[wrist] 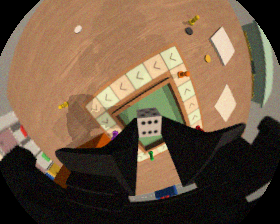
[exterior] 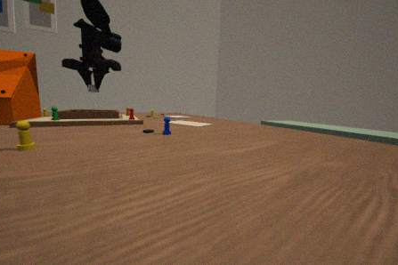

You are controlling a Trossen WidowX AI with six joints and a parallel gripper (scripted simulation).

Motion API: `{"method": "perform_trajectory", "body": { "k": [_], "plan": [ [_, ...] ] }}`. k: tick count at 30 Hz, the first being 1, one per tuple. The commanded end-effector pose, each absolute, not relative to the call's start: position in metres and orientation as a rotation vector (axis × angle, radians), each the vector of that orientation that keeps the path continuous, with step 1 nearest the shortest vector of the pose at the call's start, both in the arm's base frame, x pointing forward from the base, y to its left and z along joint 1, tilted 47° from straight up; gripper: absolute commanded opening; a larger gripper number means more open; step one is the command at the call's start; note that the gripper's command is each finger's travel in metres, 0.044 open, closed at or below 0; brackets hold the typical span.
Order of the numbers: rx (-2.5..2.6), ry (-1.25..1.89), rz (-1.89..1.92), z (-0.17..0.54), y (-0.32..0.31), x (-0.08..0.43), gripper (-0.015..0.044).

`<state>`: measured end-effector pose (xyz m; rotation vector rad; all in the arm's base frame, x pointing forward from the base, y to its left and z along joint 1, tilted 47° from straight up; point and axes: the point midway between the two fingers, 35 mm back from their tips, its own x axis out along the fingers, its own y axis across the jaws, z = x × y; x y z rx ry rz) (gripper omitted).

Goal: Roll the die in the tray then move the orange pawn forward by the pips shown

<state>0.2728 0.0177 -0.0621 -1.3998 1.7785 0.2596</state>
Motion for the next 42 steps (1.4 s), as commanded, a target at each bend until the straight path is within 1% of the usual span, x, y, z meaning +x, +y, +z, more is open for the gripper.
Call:
{"method": "perform_trajectory", "body": {
  "k": [1, 16, 22, 32, 42],
  "plan": [
    [-1.469, 1.792, 0.34, -0.056, 0.006, 0.273, 0.0],
    [-1.73, 1.821, 0.684, -0.032, -0.036, 0.274, 0.0],
    [-1.736, 1.821, 0.705, -0.031, -0.038, 0.274, 0.0],
    [-1.47, 1.705, 0.956, -0.042, -0.042, 0.265, 0.0],
    [-1.253, 1.458, 1.138, -0.046, -0.043, 0.263, 0.0]
  ]
}}
